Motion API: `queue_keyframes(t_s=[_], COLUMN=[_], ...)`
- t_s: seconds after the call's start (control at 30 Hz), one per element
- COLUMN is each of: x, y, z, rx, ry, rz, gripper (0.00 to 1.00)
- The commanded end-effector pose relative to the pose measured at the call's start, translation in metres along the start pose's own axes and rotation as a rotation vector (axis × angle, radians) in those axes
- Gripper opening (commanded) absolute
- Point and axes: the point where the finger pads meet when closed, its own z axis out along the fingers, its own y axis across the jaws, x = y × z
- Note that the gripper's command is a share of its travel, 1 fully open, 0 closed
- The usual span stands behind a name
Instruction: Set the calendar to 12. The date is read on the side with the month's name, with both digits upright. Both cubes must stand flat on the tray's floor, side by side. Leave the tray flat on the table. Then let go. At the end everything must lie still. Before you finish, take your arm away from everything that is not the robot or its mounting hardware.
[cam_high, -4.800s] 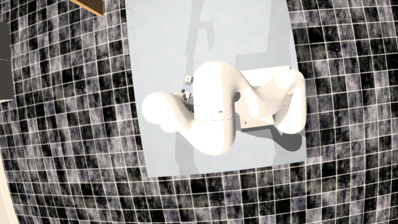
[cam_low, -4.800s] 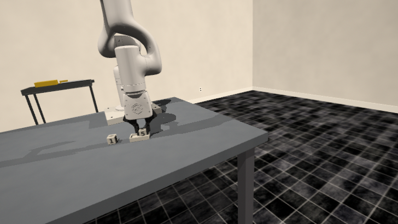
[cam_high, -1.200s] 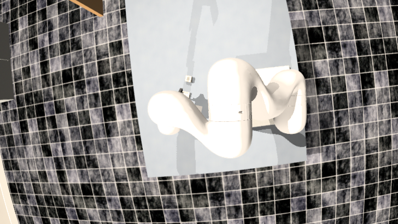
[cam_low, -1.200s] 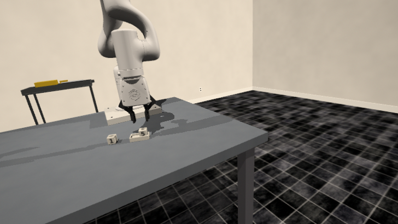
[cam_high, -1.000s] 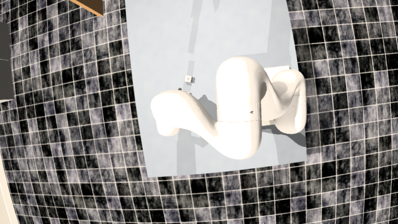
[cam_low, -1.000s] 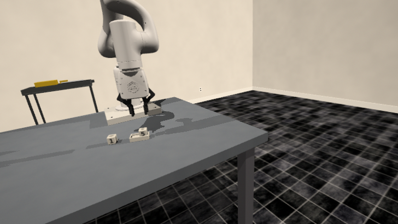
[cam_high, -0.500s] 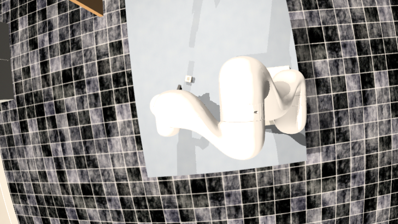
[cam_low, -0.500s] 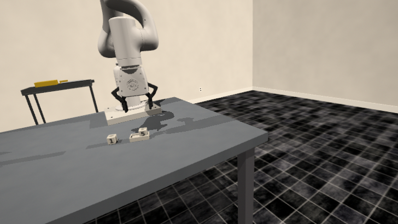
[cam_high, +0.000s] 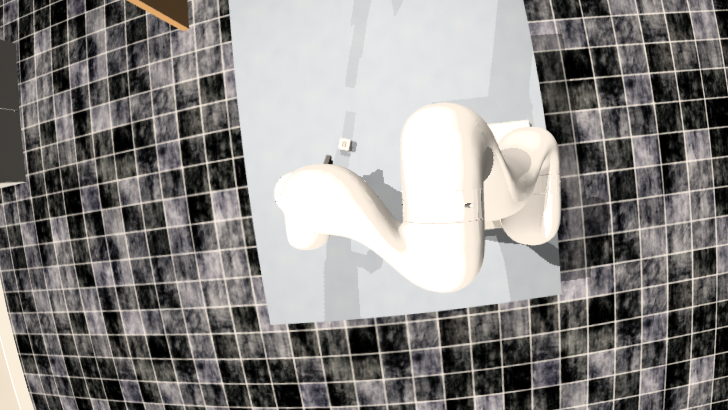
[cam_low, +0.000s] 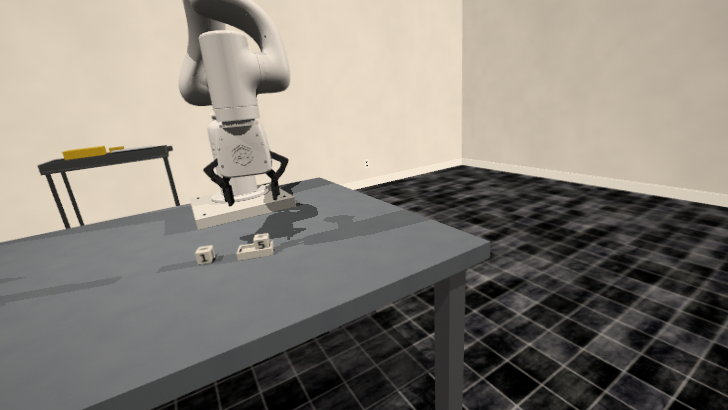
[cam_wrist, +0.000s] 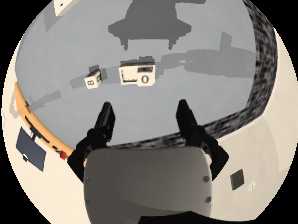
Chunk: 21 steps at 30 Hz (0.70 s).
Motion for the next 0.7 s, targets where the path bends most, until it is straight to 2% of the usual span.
queue_keyframes(t_s=[0.0, 0.13, 0.23, 0.33, 0.37, 0.63, 0.67], x=[-0.001, -0.002, -0.003, -0.004, -0.004, -0.005, -0.005], y=[-0.002, -0.008, -0.022, -0.028, -0.035, -0.062, -0.062], z=[0.0, 0.001, 0.003, 0.004, 0.006, 0.011, 0.011], rx=[0.0, -0.001, -0.001, -0.001, -0.001, -0.002, -0.002], ry=[-0.002, -0.002, -0.002, -0.002, -0.001, -0.001, -0.001], rz=[0.03, 0.096, 0.274, 0.353, 0.439, 0.778, 0.778], gripper=[1.0, 1.0, 1.0, 1.0, 1.0, 1.0, 1.0])
